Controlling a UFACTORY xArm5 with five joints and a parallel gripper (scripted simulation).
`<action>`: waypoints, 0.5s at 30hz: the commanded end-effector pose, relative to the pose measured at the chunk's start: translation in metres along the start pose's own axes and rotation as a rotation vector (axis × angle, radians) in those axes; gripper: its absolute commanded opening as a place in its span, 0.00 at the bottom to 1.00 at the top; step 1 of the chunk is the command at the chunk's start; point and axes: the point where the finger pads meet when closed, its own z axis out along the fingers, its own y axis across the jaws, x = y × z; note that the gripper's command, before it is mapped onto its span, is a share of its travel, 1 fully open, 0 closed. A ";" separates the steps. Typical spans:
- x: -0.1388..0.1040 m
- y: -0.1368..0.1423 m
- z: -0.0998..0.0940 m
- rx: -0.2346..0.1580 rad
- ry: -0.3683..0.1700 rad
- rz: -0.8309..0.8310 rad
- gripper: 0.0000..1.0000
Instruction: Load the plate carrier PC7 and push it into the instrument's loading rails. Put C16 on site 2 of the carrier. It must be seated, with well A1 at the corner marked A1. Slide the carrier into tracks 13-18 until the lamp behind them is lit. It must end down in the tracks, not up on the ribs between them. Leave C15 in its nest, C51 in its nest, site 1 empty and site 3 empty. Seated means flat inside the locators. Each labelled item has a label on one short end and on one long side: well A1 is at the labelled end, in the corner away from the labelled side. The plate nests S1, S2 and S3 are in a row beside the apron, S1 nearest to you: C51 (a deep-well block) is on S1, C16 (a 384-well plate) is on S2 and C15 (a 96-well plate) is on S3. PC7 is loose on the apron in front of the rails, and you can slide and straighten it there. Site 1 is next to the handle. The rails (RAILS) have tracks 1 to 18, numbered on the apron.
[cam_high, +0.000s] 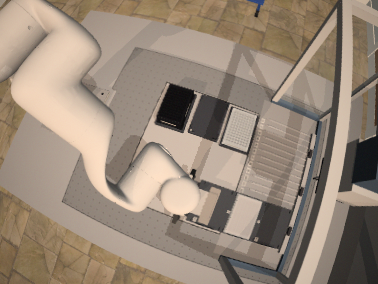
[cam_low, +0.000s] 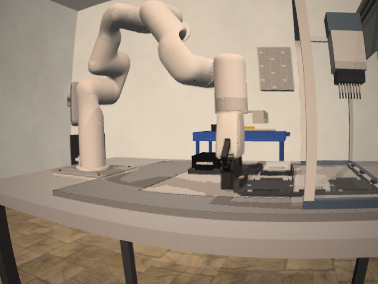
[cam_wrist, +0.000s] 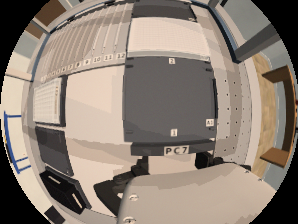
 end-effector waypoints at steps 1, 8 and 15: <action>0.004 0.000 -0.002 -0.001 0.005 0.000 0.81; 0.006 0.000 -0.002 -0.001 0.005 0.000 0.81; 0.008 0.000 -0.002 -0.001 0.005 0.000 0.81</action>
